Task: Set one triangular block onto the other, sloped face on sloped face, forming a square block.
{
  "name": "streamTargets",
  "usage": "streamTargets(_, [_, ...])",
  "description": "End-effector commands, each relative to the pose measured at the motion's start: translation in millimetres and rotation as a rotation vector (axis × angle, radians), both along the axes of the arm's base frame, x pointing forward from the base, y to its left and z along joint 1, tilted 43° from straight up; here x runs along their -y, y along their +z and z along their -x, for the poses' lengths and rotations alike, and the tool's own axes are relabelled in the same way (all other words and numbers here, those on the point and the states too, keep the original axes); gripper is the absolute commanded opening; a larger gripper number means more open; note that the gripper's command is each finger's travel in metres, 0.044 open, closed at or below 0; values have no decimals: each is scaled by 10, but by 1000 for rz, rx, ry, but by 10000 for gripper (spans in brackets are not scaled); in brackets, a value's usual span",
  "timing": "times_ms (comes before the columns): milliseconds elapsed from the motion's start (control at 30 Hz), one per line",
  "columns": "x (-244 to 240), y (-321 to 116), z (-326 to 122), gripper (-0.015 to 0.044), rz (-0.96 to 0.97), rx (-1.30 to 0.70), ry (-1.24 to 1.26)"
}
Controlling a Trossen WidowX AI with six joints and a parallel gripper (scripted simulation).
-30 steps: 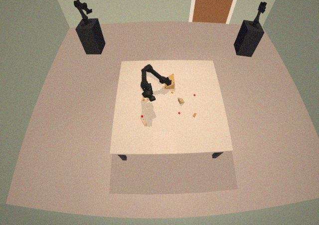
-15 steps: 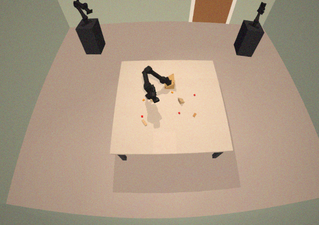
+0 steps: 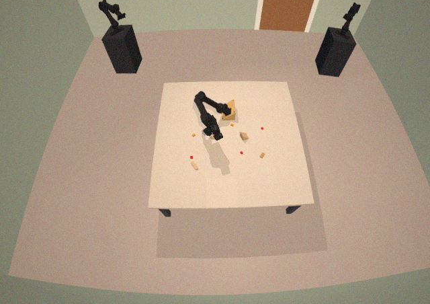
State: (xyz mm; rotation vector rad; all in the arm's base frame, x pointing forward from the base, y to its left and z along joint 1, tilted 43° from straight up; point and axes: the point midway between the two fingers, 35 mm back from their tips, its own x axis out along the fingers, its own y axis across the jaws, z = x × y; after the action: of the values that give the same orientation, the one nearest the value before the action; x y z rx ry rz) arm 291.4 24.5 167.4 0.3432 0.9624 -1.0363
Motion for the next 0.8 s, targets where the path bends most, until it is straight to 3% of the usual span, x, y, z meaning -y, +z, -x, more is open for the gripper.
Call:
streamTargets(0, [-180,-79,-24,0,-26,11,7])
streamTargets(767, [-1110,-630,110,0,-72,-39,-15])
